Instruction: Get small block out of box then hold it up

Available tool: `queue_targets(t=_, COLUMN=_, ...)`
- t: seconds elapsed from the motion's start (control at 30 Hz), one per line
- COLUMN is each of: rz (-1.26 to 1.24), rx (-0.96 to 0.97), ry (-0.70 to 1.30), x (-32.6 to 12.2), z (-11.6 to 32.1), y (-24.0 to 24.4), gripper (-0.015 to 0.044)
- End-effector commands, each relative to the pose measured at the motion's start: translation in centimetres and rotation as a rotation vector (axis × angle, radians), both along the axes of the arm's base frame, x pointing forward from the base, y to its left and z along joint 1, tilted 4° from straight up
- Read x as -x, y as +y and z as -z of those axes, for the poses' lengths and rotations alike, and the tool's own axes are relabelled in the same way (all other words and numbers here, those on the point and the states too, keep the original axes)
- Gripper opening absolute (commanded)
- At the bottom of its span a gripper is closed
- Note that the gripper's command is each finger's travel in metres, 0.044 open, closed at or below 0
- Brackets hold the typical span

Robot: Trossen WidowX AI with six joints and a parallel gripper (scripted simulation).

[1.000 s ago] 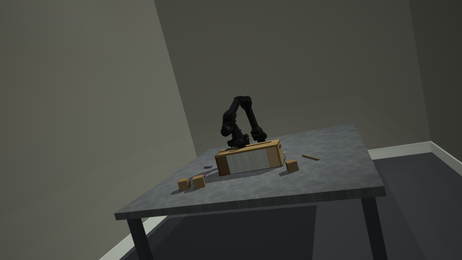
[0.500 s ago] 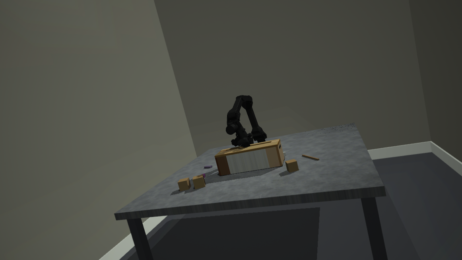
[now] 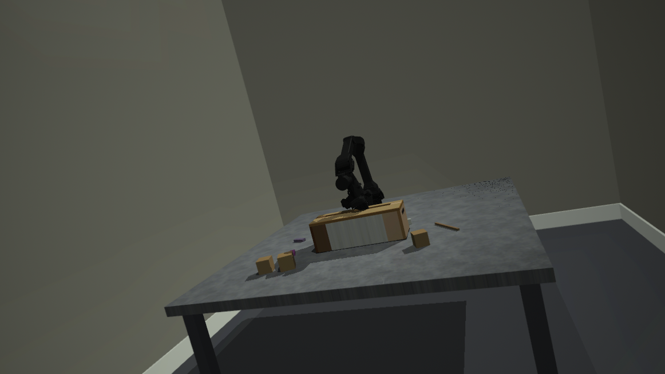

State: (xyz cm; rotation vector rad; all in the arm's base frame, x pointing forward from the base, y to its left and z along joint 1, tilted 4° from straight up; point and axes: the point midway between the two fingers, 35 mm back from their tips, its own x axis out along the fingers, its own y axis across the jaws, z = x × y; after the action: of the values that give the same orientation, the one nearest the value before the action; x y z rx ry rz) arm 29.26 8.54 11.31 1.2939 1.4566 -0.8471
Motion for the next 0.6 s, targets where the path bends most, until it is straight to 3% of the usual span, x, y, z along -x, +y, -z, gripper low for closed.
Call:
queue_targets(t=0.0, rz=0.001, rx=0.002, ry=0.008, x=0.5, z=0.3, y=1.1, gripper=0.0400)
queue_targets(t=0.57, rz=0.000, rx=-0.002, ry=0.009, x=1.3, z=0.5, y=5.5, gripper=0.0400)
